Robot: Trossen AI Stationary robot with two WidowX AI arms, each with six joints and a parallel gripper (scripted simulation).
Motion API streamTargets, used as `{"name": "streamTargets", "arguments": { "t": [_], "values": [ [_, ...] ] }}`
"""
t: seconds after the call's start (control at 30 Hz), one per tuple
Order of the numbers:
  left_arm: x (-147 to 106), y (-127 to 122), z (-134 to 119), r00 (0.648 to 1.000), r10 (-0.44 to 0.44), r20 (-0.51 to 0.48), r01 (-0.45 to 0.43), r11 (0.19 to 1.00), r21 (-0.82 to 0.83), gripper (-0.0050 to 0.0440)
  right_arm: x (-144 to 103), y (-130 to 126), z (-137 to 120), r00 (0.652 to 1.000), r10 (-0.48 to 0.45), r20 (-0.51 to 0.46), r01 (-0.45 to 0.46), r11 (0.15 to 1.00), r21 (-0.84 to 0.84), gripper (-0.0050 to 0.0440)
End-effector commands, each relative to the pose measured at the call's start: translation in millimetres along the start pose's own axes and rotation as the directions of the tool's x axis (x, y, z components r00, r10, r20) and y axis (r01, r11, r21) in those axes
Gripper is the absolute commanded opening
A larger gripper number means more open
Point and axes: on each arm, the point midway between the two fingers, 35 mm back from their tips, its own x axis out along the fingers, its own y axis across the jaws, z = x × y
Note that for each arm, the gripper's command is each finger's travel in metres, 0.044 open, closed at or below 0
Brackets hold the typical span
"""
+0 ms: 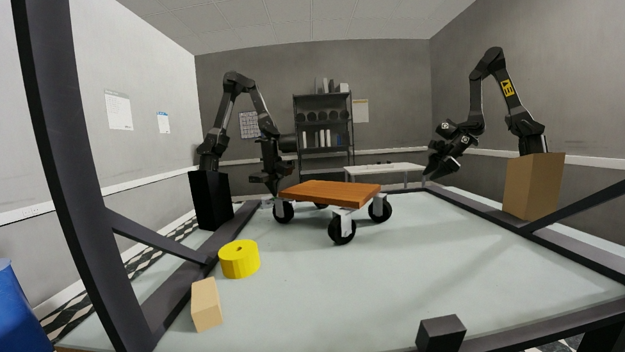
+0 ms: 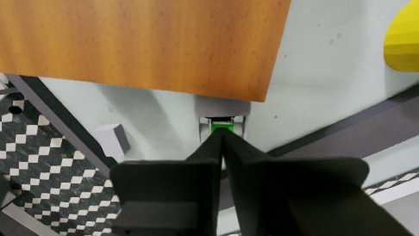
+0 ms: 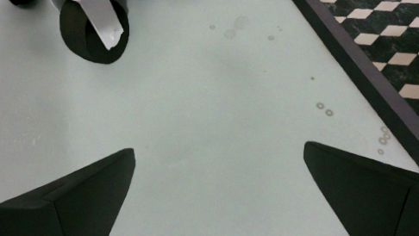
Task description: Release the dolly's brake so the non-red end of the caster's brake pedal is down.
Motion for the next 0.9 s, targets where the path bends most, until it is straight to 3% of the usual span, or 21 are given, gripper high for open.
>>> {"name": "streamTargets", "arguments": {
  "t": [0.0, 0.43, 0.57, 0.63, 0.67, 0.87],
  "values": [
    [3.4, -0.2, -1.3, 1.0, -0.001, -0.004, 0.001, 1.0, 0.002, -0.005, -1.1, -1.2, 1.8, 1.0, -0.003, 0.009, 0.003, 1.0, -0.003, 0.044],
    [2.0, 2.1, 3.5, 1.0, 0.006, 0.013, -0.006, 1.0, -0.004, -0.005, -1.1, -1.2, 1.8, 1.0, -0.003, 0.009, 0.003, 1.0, -0.003, 0.044],
    [-45.9, 6.9, 14.3, 0.998, 0.024, 0.049, -0.023, 1.0, -0.017, -0.005, -1.1, -1.2, 1.8, 1.0, -0.003, 0.009, 0.003, 1.0, -0.003, 0.044],
    [-58.4, 6.1, 12.4, 0.999, 0.022, 0.047, -0.021, 1.0, -0.016, -0.005, -1.1, -1.2, 1.8, 1.0, -0.003, 0.009, 0.003, 1.0, -0.003, 0.044],
    [-26.6, 1.4, 5.9, 1.0, 0.005, 0.021, -0.005, 1.0, -0.003, -0.005, -1.1, -1.2, 1.8, 1.0, -0.003, 0.009, 0.003, 1.0, -0.003, 0.044],
    [-26.6, 1.4, 5.9, 1.0, 0.005, 0.021, -0.005, 1.0, -0.003, -0.005, -1.1, -1.2, 1.8, 1.0, -0.003, 0.009, 0.003, 1.0, -0.003, 0.044]
  ]
}}
